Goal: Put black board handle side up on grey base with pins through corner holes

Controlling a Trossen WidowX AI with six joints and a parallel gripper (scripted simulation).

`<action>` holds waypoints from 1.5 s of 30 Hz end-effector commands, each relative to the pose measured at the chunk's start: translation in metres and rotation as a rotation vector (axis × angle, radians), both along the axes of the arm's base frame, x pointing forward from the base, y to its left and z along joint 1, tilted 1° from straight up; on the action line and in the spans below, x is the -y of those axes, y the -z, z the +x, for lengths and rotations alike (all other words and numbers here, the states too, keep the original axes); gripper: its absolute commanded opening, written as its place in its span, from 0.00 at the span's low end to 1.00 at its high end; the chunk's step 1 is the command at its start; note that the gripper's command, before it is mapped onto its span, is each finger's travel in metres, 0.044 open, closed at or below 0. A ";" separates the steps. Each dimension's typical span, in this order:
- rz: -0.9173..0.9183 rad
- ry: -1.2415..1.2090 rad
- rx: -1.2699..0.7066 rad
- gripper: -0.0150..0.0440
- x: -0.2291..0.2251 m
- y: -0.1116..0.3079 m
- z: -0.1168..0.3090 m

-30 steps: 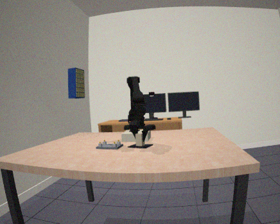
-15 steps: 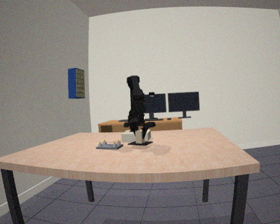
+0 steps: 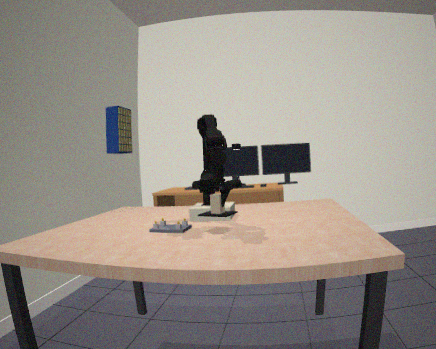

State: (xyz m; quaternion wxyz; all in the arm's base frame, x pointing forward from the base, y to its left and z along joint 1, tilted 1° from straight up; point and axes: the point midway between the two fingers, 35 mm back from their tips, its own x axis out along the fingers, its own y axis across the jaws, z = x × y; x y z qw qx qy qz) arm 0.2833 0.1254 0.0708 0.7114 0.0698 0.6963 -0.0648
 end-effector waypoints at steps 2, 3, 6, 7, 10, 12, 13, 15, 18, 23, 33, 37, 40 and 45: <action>0.007 0.003 0.010 0.25 -0.001 -0.017 0.000; 0.007 0.003 0.009 0.25 0.000 -0.020 0.000; 0.007 0.003 0.009 0.25 0.000 -0.026 -0.001; 0.007 0.003 0.009 0.25 0.000 -0.026 -0.001; 0.007 0.000 0.009 0.25 0.001 -0.026 0.000; 0.006 -0.006 0.009 0.25 0.005 -0.026 0.002; 0.006 -0.009 0.010 0.25 0.007 -0.026 0.003; 0.005 -0.016 0.010 0.25 0.012 -0.026 0.006; 0.005 -0.026 0.010 0.25 0.018 -0.026 0.009; 0.007 -0.040 0.010 0.25 0.029 -0.027 0.014; 0.007 -0.071 0.011 0.25 0.051 -0.027 0.024; 0.006 -0.085 0.011 0.25 0.060 -0.027 0.028; 0.004 -0.095 0.012 0.25 0.068 -0.028 0.030; 0.002 -0.112 0.012 0.25 0.080 -0.028 0.034</action>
